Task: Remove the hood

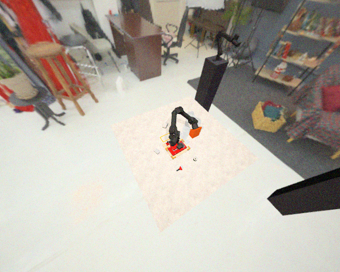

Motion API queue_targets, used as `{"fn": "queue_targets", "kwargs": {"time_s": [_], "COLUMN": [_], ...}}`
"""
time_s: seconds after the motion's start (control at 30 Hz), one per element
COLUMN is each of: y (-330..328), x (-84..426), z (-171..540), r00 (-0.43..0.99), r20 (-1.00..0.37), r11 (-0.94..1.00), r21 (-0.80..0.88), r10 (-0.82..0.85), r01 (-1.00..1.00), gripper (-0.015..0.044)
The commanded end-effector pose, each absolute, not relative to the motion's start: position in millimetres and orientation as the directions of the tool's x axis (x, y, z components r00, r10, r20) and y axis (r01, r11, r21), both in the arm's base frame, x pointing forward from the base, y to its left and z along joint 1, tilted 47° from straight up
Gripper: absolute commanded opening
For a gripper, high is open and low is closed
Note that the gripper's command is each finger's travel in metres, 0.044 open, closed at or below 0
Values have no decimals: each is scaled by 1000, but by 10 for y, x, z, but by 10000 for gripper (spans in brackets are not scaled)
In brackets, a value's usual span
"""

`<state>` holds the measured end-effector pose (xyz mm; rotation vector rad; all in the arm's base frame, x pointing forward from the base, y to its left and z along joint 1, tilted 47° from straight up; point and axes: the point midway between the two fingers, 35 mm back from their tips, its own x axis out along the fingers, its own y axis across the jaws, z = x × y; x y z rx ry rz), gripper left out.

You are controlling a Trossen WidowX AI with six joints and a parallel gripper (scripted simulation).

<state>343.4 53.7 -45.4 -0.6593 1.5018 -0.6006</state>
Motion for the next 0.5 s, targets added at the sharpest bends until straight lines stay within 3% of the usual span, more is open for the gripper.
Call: {"fn": "queue_targets", "kwargs": {"time_s": [0.0, 0.47], "y": [423, -22], "x": [3449, 3430], "z": [-317, 219], "r00": [-8, -6], "r20": [-695, -701], "r11": [694, 701], "r21": [-718, -712], "r10": [-719, -713], "r01": [-43, -42], "gripper": [0, 0]}}
